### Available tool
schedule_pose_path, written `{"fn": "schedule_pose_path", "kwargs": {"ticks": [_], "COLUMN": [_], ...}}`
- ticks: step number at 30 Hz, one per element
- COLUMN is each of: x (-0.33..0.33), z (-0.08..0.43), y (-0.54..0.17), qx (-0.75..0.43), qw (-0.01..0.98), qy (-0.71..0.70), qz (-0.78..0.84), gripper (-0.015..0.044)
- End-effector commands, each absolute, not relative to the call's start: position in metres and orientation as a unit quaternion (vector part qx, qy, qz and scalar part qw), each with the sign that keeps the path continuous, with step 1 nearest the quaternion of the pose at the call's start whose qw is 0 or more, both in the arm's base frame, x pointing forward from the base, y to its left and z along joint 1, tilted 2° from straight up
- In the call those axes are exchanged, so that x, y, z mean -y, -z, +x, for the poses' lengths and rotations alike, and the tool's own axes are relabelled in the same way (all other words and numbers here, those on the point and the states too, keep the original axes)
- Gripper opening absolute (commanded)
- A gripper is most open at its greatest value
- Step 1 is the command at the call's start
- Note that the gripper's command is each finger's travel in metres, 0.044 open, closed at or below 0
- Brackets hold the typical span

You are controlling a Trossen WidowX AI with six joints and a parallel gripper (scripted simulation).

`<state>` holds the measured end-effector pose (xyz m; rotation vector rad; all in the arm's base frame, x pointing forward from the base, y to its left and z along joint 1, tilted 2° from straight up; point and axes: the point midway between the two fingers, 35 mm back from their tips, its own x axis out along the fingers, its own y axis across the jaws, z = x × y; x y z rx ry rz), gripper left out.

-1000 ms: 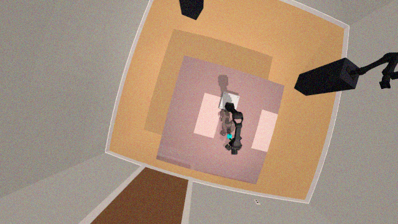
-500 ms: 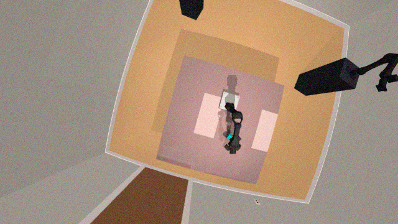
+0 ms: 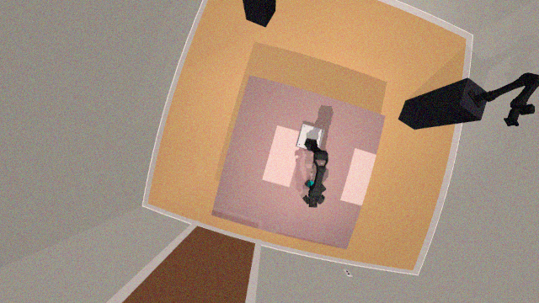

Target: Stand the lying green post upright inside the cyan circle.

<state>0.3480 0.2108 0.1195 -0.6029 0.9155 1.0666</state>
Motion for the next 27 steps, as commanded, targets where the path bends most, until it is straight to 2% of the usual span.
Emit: {"fn": "schedule_pose_path", "kwargs": {"ticks": [1,27], "x": [-0.211,-0.21], "z": [0.351,0.362], "y": [-0.12,-0.117], "qx": [-0.406,-0.349], "qw": [0.73,0.765], "qy": [-0.485,-0.502], "qz": [-0.26,-0.201], "gripper": [0.0023,0.0023]}}
